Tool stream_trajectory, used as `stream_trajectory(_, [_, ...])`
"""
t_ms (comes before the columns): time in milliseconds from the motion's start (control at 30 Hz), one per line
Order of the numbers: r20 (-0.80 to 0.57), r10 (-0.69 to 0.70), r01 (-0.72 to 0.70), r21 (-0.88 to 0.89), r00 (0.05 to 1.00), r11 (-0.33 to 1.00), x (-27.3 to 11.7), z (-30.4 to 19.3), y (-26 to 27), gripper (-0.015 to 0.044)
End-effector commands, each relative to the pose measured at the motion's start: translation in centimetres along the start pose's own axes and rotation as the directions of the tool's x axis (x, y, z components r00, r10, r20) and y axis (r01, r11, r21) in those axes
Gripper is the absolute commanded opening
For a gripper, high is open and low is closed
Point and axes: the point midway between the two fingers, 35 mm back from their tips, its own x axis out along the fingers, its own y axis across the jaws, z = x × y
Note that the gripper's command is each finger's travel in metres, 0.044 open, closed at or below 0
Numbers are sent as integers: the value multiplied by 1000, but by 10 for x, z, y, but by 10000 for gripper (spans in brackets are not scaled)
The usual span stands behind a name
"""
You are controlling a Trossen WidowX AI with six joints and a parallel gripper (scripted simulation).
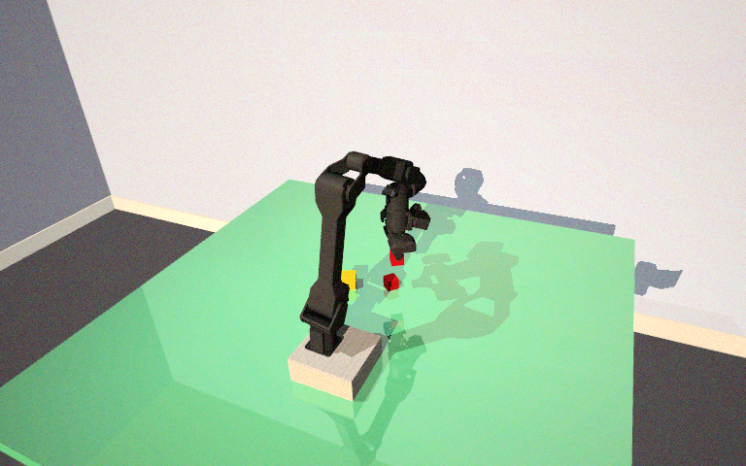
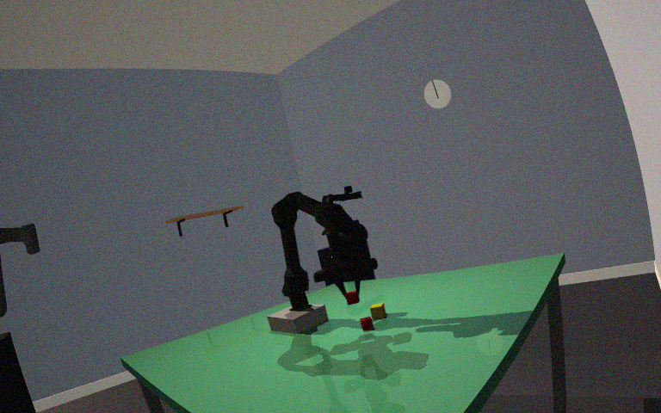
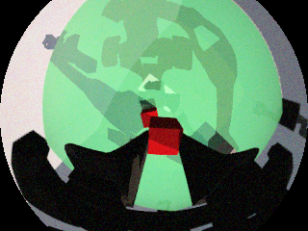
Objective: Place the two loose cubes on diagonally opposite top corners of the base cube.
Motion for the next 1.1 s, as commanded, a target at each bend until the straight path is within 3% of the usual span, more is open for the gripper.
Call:
stream_trajectory(0, [-6,2,-2,-44,1000,999,3,-8,5,105])
stream_trajectory(1067, [-8,-7,2,-496,1000,868,21,-83,48,105])
